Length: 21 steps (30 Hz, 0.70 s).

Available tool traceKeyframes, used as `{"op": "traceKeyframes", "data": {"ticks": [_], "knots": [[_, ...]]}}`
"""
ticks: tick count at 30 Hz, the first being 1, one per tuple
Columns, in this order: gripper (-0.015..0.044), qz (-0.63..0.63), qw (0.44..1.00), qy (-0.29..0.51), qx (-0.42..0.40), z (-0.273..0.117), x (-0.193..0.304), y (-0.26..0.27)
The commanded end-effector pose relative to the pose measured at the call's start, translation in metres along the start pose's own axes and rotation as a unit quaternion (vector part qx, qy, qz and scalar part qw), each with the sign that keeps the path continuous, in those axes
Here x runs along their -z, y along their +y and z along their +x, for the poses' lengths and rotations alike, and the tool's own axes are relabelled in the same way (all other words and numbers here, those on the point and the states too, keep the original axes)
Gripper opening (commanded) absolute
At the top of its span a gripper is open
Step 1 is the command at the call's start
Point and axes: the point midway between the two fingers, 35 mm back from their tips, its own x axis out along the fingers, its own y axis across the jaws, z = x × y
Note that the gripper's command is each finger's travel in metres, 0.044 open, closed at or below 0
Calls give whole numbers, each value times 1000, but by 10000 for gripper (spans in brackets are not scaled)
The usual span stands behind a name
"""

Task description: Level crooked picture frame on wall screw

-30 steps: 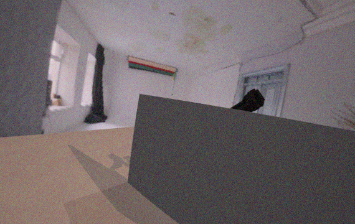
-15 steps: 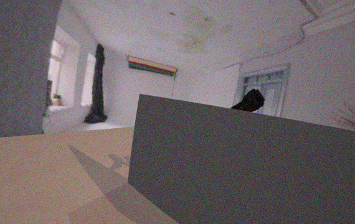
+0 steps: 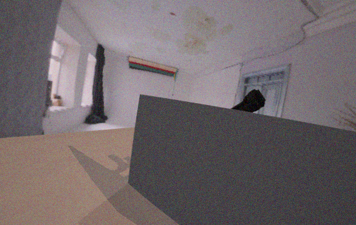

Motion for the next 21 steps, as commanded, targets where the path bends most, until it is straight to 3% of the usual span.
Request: {"op": "traceKeyframes", "data": {"ticks": [1,3,21], "knots": [[30,-2,1000,1,3,0,1,-1],[0,-2,1000,1,3,0,1,-1],[0,-2,1000,1,3,0,0,3]]}}
